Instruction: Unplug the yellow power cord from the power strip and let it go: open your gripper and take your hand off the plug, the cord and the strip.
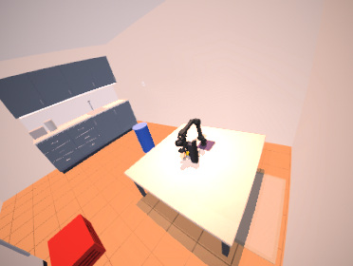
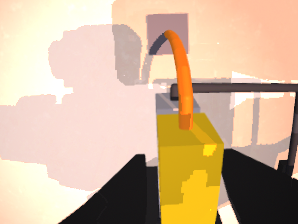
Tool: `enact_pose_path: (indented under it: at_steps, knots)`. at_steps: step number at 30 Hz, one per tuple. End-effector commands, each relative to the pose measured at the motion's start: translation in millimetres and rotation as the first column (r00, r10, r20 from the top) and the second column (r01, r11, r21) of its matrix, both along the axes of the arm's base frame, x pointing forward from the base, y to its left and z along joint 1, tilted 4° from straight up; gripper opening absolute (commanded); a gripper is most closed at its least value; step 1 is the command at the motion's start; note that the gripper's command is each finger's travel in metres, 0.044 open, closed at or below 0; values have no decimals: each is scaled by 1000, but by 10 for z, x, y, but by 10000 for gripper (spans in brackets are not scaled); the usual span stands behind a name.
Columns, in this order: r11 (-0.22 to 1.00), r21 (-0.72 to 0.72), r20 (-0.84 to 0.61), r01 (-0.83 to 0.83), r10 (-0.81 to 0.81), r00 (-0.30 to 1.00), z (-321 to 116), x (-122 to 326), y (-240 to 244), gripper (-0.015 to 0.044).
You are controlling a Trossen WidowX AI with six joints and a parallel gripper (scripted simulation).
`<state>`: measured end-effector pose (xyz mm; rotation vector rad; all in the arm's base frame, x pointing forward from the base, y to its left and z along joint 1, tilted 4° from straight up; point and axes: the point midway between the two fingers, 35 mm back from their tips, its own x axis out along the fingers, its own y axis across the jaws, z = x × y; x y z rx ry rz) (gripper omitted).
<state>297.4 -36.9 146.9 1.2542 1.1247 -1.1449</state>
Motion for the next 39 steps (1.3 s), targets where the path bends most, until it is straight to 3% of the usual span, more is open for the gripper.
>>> enact_pose_path:
  at_steps: [1,3,13,39]
  knots:
    - [1000,0,0,0,0,1000,0,0,0,134]
    - [1000,0,0,0,0,1000,0,0,0,81]
    - [1000,0,0,0,0,1000,0,0,-3,0]
    - [1000,-4,-3,3,-3,1000,22,5,-388,0]
